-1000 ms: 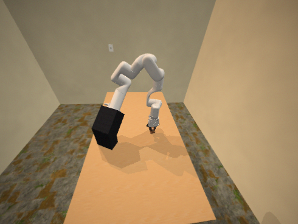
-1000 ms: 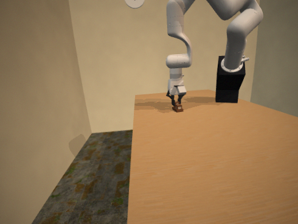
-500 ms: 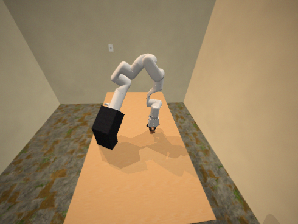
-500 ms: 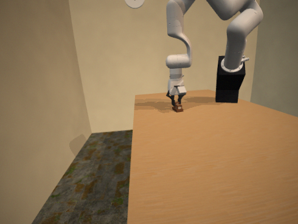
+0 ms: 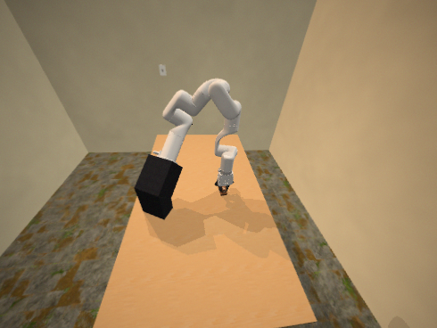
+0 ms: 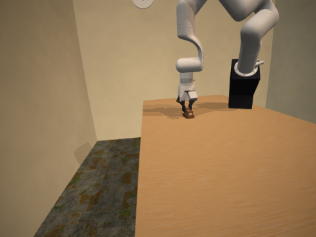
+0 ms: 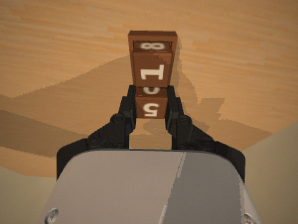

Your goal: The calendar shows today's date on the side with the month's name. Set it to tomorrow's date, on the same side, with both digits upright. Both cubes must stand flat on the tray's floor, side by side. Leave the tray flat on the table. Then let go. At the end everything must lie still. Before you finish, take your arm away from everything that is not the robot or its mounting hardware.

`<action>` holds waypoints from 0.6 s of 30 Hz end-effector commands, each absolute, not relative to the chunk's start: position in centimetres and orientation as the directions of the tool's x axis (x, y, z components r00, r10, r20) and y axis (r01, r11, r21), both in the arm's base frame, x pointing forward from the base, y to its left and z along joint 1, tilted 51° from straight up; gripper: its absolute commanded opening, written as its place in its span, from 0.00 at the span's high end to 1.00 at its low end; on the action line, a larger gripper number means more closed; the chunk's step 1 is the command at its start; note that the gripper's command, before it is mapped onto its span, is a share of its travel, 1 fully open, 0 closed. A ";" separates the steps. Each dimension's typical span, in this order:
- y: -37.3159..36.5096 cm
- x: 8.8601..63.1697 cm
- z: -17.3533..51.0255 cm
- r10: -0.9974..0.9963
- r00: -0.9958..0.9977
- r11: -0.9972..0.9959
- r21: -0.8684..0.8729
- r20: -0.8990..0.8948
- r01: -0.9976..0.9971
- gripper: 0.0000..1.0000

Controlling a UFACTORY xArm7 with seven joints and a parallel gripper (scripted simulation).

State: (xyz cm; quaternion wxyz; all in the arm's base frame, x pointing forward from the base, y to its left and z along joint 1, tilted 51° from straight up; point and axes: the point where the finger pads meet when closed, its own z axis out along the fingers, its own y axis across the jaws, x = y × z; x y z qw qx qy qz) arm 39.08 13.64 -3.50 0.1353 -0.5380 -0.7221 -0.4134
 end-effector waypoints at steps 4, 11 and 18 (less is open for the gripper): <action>13.6 39.2 -3.6 0.667 -0.383 0.078 0.452 0.639 0.889 0.71; 13.8 39.2 -3.7 0.667 -0.383 0.078 0.452 0.639 0.889 0.71; 14.0 39.3 -3.9 0.667 -0.383 0.078 0.452 0.639 0.889 0.71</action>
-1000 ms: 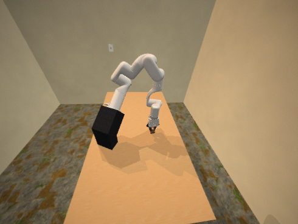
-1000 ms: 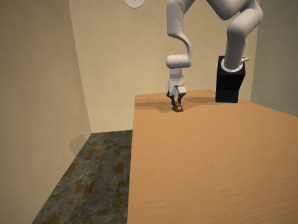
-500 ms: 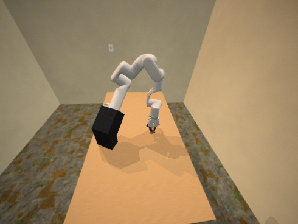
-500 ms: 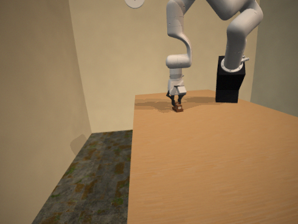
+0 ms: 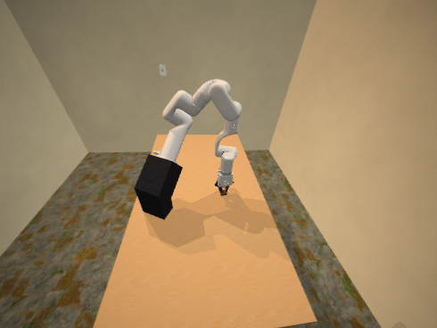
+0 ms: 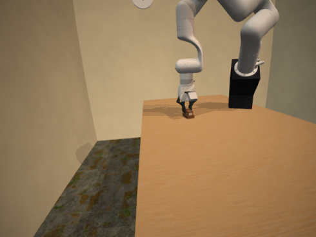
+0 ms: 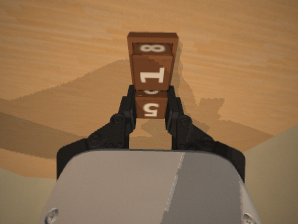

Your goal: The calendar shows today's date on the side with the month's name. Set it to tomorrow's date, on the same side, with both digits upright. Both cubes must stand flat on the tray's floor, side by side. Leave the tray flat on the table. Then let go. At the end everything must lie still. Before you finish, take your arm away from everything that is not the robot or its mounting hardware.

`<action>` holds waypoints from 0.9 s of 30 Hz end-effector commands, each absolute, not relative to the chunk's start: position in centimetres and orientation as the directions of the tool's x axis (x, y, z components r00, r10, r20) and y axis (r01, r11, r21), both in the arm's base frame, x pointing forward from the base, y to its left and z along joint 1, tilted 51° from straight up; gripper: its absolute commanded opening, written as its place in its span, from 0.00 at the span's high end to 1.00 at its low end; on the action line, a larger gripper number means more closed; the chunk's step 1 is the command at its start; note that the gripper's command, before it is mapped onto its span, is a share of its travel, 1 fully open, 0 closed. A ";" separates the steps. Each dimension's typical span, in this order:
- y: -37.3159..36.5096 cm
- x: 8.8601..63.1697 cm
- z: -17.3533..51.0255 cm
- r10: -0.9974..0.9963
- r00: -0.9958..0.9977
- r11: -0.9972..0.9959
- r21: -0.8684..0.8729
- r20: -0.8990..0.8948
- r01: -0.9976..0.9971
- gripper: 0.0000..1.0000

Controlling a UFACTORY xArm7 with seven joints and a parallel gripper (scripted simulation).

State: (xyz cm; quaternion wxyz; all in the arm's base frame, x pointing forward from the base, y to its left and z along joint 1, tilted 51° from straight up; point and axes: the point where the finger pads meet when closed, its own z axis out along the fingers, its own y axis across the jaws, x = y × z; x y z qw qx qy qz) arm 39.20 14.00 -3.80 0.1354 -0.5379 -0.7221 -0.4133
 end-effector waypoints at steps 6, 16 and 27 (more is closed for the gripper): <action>14.1 39.4 -4.0 0.667 -0.383 0.078 0.452 0.639 0.889 0.71; 14.2 39.4 -4.1 0.667 -0.383 0.078 0.452 0.639 0.889 0.71; 14.3 39.4 -4.1 0.667 -0.383 0.078 0.452 0.639 0.889 0.71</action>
